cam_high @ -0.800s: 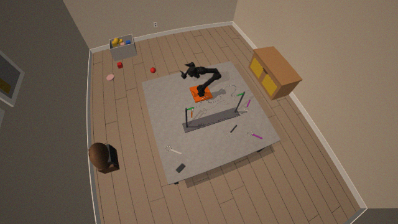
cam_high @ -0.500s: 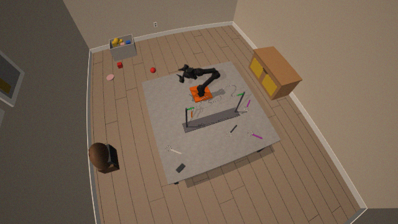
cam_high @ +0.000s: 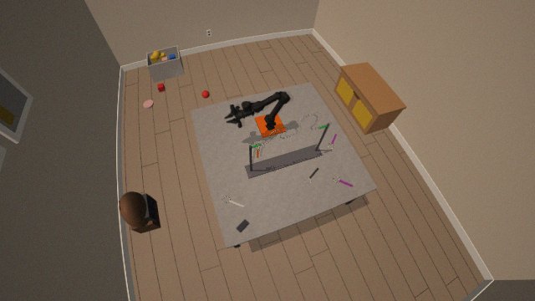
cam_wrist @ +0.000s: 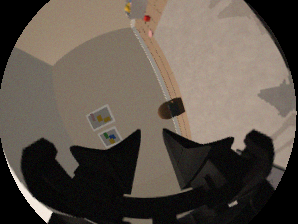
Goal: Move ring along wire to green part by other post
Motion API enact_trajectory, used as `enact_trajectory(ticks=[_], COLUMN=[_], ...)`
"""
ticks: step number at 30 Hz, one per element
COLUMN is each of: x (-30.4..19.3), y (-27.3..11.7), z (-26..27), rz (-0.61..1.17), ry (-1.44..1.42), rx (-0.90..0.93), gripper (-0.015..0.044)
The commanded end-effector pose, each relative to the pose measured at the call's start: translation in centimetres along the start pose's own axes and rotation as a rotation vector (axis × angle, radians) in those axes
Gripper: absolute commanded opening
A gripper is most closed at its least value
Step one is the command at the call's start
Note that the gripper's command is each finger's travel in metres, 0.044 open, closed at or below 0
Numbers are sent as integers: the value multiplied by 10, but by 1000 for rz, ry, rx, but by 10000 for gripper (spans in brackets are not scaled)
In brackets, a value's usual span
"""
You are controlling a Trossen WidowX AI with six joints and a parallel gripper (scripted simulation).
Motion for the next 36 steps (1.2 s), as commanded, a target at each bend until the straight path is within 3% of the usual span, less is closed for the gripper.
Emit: enact_trajectory(ticks=[1, 8, 14, 21, 27, 30, 36], x=[-24, -59, -79, -88, -80, -73, -72], y=[18, 28, 16, -15, -56, -75, -76], z=[-33, -84, -128, -176, -213, -226, -227], rz=[199, 573, 907, 1283, 1565, 1657, 1663], ry=[-251, -663, -997, -1332, -1537, -1587, -1590], rx=[-71, -62, 68, 372, 770, 957, 972], gripper=[160, 160, 160, 160, 160, 160, 160])
Point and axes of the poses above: the point midway between the two fingers, 35 mm back from their tips, its own y axis out along the fingers, its own z axis across the jaws, x = y × z, the point moved 1 cm from there along -y, back along the fingers, and after that the axes turned 11 degrees about y, right-handed, at the moved point
